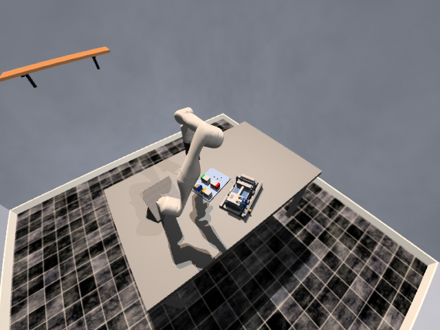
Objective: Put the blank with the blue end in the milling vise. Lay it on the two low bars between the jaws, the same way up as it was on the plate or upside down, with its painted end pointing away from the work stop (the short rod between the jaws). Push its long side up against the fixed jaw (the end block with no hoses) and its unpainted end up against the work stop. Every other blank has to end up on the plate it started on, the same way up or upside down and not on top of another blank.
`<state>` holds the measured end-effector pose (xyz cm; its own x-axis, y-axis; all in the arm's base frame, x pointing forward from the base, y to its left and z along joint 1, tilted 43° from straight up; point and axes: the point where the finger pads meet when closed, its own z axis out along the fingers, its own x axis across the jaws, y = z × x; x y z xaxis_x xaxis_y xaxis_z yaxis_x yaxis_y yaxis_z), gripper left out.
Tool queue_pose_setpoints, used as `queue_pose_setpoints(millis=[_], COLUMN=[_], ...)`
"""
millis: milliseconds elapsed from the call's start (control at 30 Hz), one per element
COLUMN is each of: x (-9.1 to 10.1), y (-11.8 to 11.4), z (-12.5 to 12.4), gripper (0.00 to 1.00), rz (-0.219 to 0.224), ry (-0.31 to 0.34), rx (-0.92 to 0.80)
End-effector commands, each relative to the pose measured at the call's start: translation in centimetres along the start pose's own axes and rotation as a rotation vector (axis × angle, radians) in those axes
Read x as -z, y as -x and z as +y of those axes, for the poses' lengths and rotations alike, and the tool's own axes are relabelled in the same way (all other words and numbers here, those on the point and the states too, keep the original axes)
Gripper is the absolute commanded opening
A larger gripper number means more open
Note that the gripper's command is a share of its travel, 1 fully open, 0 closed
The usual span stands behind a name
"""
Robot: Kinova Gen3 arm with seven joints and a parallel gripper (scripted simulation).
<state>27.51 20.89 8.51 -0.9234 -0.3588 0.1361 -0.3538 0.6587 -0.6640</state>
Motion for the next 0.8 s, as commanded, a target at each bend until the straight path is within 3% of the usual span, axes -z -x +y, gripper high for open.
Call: queue_pose_setpoints(millis=[0, 767], x=[0.05, -0.04], y=[0.03, 0.12], z=[-0.01, -0.2], gripper=[1.0, 1.0], rz=[-0.001, -0.002], ry=[0.001, -0.001], rx=[0.0, 0.002])
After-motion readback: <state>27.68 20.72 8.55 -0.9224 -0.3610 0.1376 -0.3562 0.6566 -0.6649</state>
